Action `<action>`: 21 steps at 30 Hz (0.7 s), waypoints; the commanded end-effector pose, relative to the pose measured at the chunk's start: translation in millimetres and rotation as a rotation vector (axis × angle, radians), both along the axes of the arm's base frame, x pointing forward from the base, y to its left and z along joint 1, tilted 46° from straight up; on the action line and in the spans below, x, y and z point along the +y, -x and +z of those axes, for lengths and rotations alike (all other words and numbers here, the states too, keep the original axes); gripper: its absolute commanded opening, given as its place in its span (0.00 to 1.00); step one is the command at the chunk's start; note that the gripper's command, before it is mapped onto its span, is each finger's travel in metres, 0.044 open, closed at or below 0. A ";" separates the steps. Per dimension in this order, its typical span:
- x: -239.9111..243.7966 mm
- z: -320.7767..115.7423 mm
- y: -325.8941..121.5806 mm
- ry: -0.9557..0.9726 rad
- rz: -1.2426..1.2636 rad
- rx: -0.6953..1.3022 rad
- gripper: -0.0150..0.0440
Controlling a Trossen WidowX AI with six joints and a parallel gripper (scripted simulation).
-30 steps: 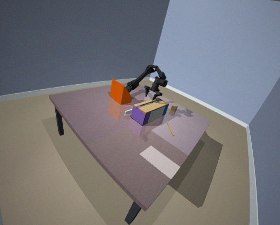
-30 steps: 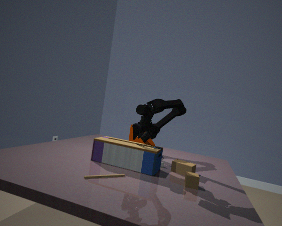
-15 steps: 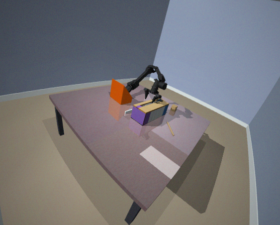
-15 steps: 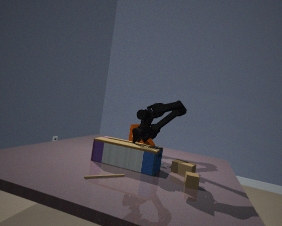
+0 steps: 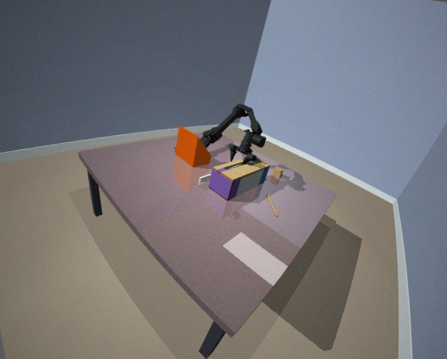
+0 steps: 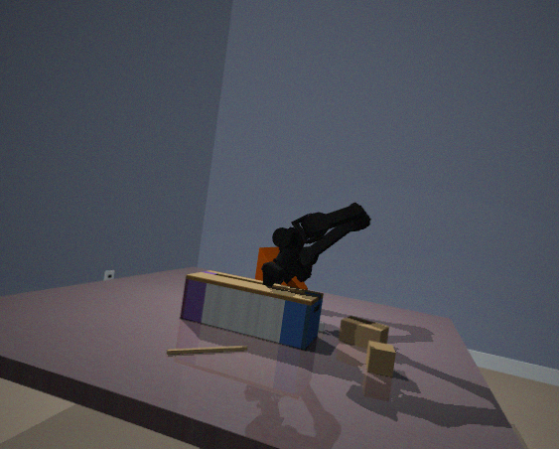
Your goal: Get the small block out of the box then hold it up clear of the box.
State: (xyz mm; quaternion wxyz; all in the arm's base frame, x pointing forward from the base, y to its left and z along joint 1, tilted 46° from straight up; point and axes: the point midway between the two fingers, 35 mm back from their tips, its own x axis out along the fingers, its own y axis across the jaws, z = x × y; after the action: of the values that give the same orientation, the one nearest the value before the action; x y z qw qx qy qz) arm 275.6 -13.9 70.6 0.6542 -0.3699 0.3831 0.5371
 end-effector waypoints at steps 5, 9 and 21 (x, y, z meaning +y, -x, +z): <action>10.3 -7.8 1.2 -0.005 -0.003 0.001 0.93; 15.5 -11.8 1.9 -0.007 -0.003 0.000 0.93; -3.8 -26.4 2.5 -0.001 0.000 0.000 0.93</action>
State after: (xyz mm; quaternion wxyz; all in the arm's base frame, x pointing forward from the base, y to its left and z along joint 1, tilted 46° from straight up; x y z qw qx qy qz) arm 274.9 -13.1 51.0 0.6557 -0.3709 0.3814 0.5357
